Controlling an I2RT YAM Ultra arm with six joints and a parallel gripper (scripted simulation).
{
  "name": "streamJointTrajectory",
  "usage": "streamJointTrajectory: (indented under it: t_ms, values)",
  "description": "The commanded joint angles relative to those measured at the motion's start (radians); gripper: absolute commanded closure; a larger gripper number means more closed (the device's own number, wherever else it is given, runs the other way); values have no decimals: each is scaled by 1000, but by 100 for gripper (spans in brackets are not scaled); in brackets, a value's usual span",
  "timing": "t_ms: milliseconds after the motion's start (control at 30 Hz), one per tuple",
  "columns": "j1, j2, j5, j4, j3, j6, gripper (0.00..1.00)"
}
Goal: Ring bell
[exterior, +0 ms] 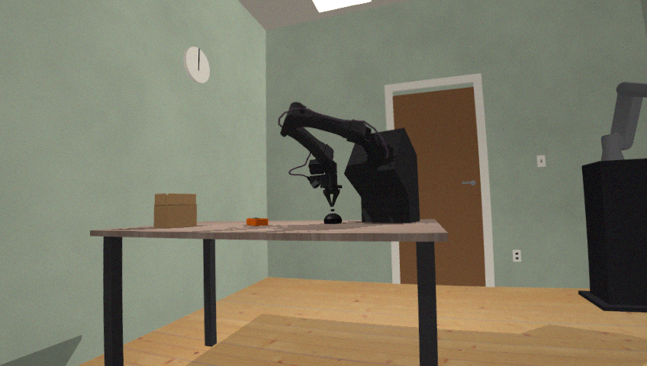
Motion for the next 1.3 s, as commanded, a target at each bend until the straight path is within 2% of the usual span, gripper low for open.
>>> streamJointTrajectory:
  t_ms: [0,600,800,1267]
  values:
    - [-12,12,13,21,15,8,100]
    - [-11,12,13,21,15,8,100]
    - [3,17,14,34,-29,18,100]
    - [2,21,16,58,-38,31,100]
